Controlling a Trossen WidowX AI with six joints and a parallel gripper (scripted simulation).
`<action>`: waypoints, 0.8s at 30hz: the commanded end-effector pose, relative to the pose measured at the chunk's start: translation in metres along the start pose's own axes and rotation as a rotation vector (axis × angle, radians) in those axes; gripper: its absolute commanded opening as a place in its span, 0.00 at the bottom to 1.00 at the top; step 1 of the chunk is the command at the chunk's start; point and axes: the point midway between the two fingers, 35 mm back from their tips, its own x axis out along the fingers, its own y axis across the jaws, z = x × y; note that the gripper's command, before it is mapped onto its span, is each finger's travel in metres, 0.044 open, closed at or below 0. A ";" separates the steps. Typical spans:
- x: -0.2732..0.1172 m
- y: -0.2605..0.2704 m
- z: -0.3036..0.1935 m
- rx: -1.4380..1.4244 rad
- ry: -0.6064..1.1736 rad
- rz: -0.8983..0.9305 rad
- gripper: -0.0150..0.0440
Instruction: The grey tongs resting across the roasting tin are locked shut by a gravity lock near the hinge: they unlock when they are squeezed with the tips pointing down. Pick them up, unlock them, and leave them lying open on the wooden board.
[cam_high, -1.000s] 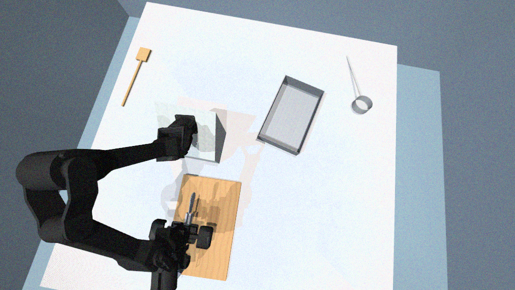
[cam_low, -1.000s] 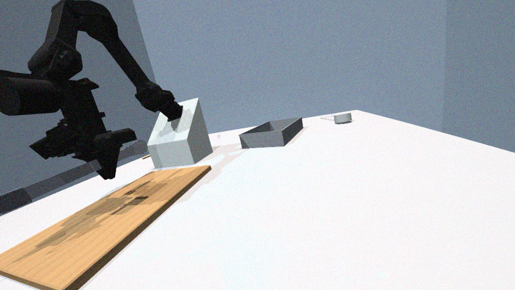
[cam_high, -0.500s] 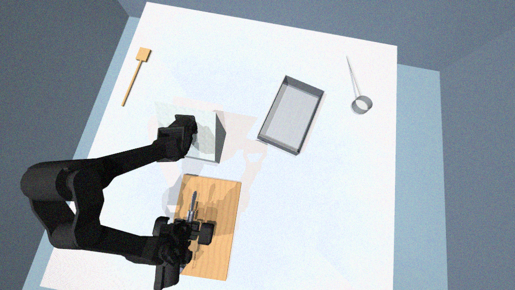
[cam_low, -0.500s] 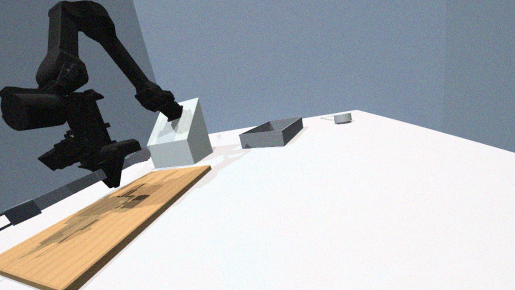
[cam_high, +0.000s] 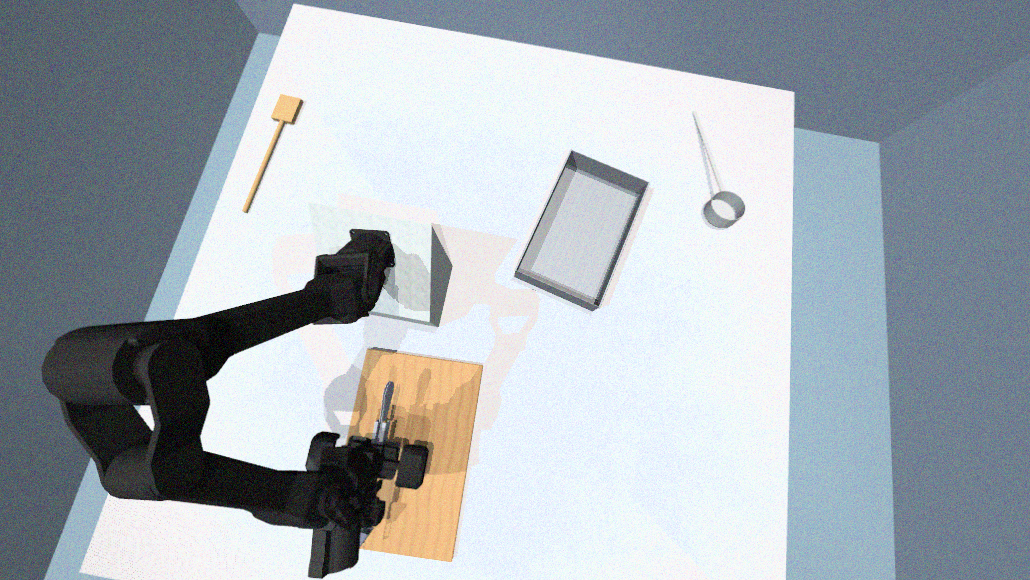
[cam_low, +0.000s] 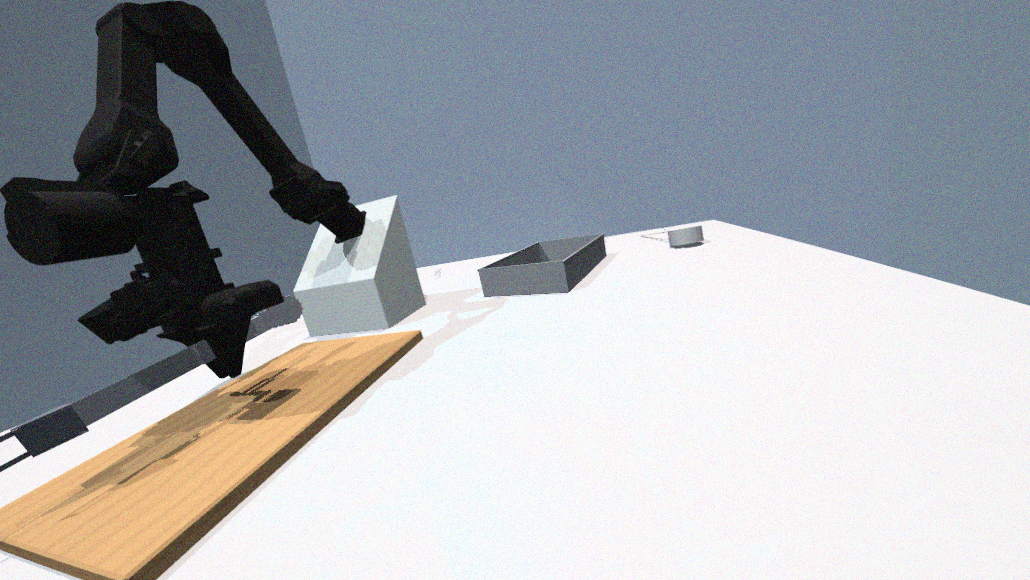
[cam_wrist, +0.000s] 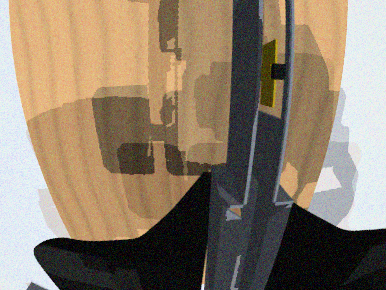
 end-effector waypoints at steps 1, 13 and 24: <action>0.000 0.000 0.000 0.000 0.000 0.000 0.53; 0.000 0.000 0.000 0.000 0.000 0.000 1.00; -0.037 0.003 0.069 0.000 -0.008 0.004 1.00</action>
